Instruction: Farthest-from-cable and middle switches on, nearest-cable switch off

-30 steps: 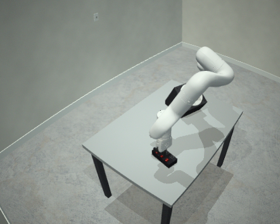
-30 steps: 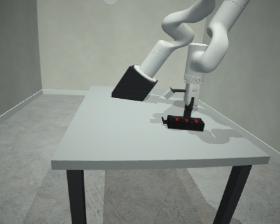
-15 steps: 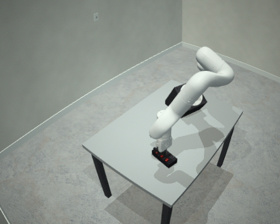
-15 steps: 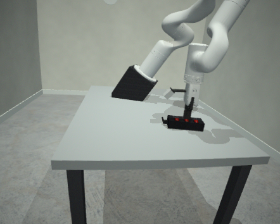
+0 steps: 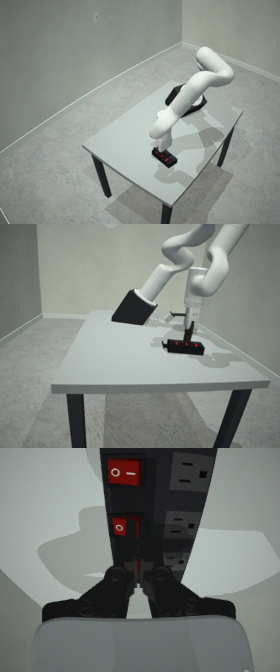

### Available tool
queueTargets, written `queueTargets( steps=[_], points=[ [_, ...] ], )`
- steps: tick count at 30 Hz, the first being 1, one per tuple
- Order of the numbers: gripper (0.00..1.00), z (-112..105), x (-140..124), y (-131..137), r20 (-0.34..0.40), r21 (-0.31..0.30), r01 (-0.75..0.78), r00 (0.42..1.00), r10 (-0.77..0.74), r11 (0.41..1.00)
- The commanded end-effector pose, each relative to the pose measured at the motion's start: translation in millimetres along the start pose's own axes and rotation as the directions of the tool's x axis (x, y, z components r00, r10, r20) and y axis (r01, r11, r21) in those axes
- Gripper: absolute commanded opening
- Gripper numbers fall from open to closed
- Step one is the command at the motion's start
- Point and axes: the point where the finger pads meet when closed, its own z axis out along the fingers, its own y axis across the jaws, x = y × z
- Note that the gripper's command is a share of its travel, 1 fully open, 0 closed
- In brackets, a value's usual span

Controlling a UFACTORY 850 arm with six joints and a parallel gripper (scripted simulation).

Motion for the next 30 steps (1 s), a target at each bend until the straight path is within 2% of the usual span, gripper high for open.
queueTargets(
  steps=[1,30],
  points=[
    [0.00,-0.5,-0.2,-0.8,0.000,0.001,0.000,1.000,0.000,1.000],
    [0.00,8.2,-0.2,-0.8,0.000,0.001,0.000,1.000,0.000,1.000]
  ],
)
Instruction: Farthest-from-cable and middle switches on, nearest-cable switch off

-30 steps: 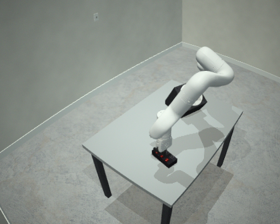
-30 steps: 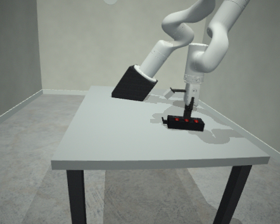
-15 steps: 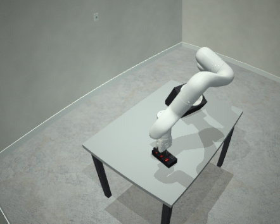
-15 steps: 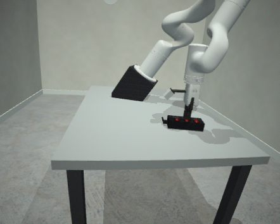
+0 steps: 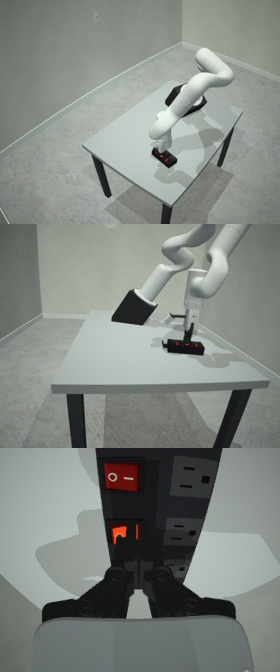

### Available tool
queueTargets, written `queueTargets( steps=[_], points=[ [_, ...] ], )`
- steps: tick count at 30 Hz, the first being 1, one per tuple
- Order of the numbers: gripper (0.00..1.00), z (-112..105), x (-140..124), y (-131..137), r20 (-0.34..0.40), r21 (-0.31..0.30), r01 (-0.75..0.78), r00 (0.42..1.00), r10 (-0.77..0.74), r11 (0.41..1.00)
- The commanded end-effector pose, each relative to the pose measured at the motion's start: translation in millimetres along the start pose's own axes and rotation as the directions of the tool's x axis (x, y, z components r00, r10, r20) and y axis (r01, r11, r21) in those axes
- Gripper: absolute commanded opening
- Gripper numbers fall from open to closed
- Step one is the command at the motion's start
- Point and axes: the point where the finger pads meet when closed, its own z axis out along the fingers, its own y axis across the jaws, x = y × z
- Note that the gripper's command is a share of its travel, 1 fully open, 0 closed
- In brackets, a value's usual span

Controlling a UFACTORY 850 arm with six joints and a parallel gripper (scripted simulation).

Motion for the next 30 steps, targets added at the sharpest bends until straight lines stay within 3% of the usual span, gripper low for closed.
queueTargets(
  steps=[1,21,30],
  points=[
    [0.00,1,0,-1,0.000,0.001,0.000,1.000,0.000,1.000],
    [0.00,1,0,-1,0.000,0.001,0.000,1.000,0.000,1.000],
    [0.00,-10,0,-1,0.000,0.001,0.000,1.000,0.000,1.000]
  ],
)
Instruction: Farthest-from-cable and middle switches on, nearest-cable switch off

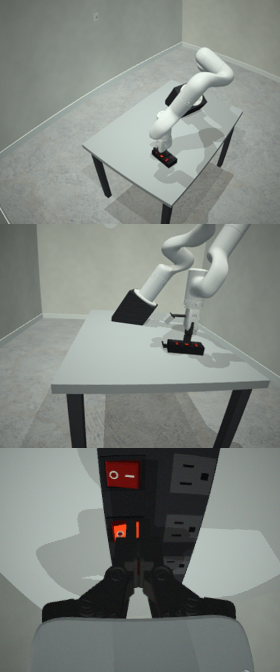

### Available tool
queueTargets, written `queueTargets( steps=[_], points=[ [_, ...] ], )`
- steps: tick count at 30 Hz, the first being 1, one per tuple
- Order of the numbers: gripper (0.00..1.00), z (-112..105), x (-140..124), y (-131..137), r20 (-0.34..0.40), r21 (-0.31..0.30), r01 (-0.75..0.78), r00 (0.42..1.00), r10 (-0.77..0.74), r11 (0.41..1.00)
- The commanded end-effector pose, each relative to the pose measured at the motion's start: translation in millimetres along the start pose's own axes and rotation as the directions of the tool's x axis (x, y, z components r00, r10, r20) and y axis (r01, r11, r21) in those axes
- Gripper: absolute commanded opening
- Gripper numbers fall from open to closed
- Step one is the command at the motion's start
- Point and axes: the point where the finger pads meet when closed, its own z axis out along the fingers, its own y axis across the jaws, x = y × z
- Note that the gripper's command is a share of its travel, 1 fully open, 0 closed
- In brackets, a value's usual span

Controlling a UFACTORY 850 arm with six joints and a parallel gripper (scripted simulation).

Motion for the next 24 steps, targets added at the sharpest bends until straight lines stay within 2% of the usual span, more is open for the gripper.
queueTargets(
  steps=[1,11,24],
  points=[
    [0.00,-10,0,-1,0.000,0.003,0.000,1.000,0.000,1.000],
    [0.00,-34,0,-1,0.000,0.003,0.000,1.000,0.000,1.000],
    [0.00,-35,0,-1,0.000,0.003,0.000,1.000,0.000,1.000]
  ],
)
